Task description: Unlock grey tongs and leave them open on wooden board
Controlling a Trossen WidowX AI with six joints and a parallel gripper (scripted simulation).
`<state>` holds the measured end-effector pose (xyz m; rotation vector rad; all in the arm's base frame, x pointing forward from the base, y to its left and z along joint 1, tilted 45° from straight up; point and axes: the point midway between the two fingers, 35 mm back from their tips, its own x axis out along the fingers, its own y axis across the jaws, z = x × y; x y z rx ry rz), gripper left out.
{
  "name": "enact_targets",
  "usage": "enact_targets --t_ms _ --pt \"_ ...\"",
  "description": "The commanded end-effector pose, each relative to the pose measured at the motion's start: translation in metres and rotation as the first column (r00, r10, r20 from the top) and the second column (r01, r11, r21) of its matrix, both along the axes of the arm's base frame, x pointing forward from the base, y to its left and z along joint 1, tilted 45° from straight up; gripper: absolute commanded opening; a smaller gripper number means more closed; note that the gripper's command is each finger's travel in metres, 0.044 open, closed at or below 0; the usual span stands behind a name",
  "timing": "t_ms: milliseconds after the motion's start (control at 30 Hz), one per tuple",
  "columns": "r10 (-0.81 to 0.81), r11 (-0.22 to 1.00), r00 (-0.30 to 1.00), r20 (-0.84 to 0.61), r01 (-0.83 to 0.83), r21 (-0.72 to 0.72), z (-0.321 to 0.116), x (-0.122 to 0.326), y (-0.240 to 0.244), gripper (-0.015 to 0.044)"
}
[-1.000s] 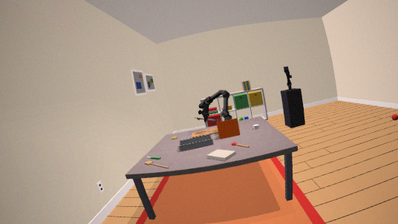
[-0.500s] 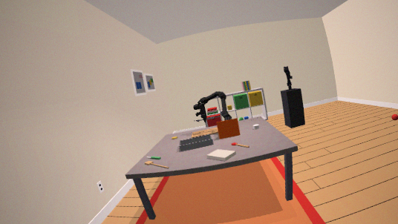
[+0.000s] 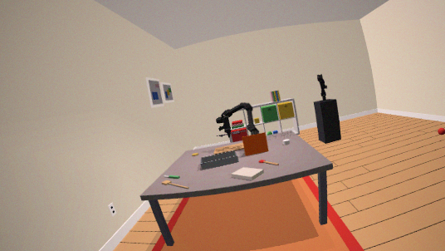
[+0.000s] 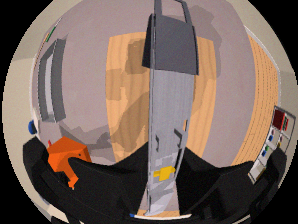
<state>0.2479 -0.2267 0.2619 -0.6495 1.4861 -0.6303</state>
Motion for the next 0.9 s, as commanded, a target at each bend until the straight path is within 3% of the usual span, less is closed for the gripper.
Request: enact_targets --t_ms 0,867 --pt "0.003 1.000 1.000 -0.008 -0.003 0.006 -0.007 0.000 -0.004 -0.0150" --pt "0.001 1.000 1.000 -0.007 -0.001 0.010 -0.035 0.001 -0.035 -0.0150"
